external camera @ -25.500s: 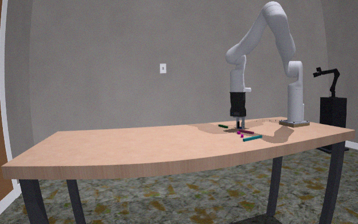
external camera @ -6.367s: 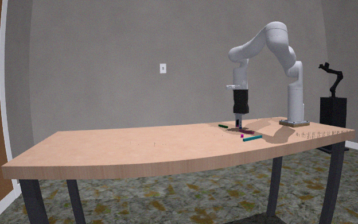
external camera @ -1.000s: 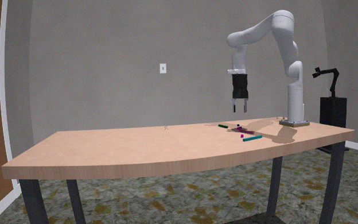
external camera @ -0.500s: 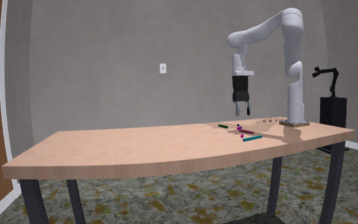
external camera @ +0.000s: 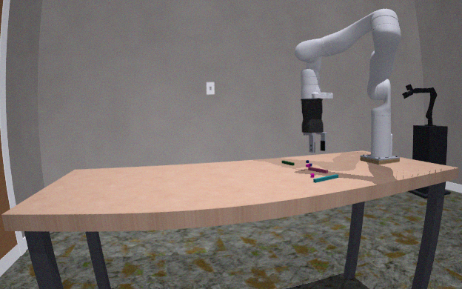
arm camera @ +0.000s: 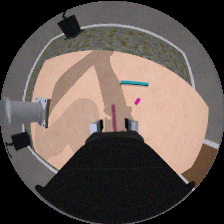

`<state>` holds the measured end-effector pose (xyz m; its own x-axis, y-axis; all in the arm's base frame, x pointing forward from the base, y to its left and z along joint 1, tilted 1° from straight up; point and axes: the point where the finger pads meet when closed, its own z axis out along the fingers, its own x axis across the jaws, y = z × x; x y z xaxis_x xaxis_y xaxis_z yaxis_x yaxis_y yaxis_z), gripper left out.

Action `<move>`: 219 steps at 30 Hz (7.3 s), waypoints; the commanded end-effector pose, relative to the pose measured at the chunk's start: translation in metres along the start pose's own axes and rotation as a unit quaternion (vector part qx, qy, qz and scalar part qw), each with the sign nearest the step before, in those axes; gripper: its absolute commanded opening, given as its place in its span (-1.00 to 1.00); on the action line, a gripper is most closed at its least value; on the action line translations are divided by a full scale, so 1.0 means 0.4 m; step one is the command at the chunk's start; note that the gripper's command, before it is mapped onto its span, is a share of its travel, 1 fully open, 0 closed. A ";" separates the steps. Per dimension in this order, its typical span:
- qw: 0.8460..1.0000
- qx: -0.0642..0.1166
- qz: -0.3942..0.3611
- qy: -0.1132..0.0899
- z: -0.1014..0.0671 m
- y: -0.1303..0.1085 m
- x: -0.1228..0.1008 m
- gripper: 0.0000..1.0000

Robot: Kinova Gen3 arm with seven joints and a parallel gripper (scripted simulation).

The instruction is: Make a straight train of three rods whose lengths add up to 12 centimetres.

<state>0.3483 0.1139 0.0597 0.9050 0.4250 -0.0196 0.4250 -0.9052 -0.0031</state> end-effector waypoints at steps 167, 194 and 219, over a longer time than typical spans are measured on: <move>1.000 0.000 -0.010 0.001 0.169 -0.006 0.002 0.07; 1.000 0.000 -0.010 0.001 0.172 -0.006 0.002 0.07; 1.000 0.000 -0.010 0.001 0.172 -0.006 0.002 -0.52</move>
<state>0.3461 0.1158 -0.0098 0.8963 0.4431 -0.0188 0.4431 -0.8965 -0.0039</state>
